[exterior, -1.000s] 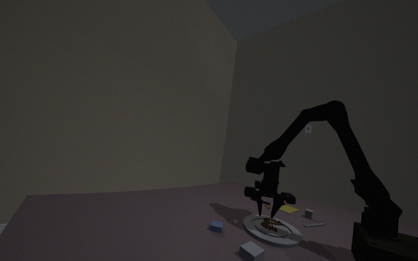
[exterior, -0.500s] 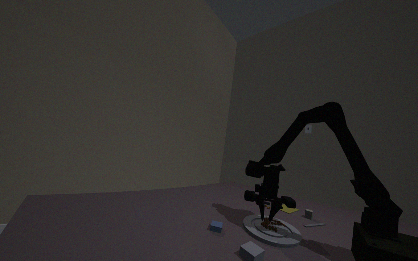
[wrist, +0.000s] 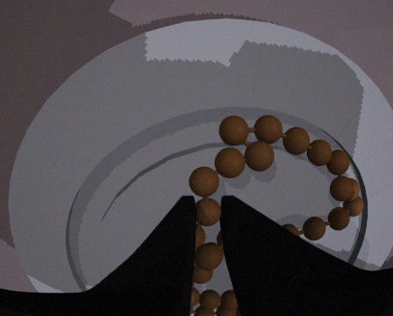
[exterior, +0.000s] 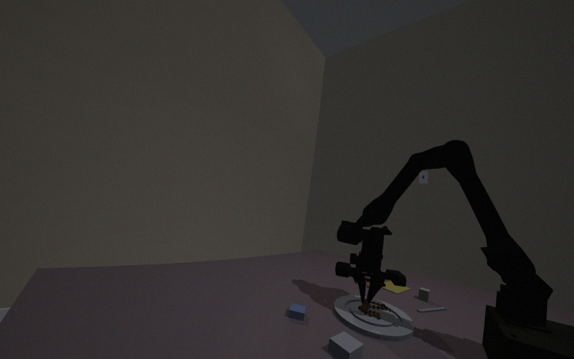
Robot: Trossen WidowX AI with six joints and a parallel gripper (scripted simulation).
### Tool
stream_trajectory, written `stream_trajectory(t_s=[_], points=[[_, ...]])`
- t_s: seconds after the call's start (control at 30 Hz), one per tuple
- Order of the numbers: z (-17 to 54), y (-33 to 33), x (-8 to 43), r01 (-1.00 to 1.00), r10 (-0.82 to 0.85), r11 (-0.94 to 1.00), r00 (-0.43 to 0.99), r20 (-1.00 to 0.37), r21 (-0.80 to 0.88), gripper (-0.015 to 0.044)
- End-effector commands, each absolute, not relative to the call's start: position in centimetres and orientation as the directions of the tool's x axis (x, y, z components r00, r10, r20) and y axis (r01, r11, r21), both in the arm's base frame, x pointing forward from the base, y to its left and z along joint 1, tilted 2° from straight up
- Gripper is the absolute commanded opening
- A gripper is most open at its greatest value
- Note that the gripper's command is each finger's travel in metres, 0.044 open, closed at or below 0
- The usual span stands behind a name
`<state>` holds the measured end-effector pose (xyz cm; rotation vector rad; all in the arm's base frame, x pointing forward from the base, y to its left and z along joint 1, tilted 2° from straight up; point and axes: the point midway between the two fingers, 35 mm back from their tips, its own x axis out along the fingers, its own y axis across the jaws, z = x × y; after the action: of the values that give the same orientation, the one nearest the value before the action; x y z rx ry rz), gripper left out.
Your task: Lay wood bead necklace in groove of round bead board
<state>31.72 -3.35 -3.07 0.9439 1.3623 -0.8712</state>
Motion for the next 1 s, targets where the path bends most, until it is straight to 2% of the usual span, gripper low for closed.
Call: stream_trajectory(t_s=[0.0,0.73,0.97], points=[[-3.0,-3.3,31.7,0.920,0.031,0.390,0.033,-0.999,0.042,0.0000],[-1.8,-3.3,31.7,0.922,0.034,0.384,0.031,-0.999,0.042,0.0000],[-1.6,-3.1,33.6,0.922,0.034,0.384,0.033,-0.999,0.044,0.0000]])
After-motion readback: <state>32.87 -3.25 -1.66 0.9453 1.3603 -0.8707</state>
